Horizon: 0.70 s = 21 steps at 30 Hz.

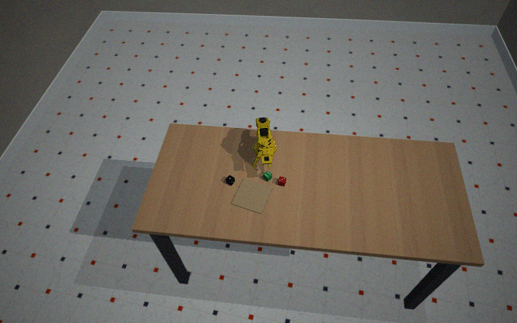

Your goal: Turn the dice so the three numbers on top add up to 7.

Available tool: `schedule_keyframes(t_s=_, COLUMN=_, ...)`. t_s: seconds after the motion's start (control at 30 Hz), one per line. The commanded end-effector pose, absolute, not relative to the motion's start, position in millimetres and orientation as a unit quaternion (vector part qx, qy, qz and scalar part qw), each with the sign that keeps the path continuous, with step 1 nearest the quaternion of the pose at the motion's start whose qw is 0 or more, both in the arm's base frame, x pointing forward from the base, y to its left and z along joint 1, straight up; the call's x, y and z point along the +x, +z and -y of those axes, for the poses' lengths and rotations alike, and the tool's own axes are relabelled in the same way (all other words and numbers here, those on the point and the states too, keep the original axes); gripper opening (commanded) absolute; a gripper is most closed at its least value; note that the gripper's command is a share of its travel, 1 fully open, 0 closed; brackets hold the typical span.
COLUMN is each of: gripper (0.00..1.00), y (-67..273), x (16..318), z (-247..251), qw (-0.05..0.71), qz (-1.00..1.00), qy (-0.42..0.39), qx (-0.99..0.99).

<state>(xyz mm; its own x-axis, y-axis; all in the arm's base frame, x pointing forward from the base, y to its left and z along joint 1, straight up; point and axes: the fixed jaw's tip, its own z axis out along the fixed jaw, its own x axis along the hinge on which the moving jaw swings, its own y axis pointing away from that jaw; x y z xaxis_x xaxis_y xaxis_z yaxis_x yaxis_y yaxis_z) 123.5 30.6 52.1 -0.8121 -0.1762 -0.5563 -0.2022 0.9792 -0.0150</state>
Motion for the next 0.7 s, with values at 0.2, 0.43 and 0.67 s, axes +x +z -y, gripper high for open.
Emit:
schedule_keyframes(t_s=0.2, gripper=0.35, y=53, x=123, z=-32, qw=0.292, qz=-0.951, qy=0.026, qx=-0.101)
schedule_keyframes(t_s=0.43, gripper=0.35, y=56, x=126, z=-34, qw=0.303, qz=-0.947, qy=0.029, qx=-0.106)
schedule_keyframes(t_s=0.67, gripper=0.35, y=59, x=134, z=-49, qw=0.31, qz=-0.938, qy=0.044, qx=-0.149)
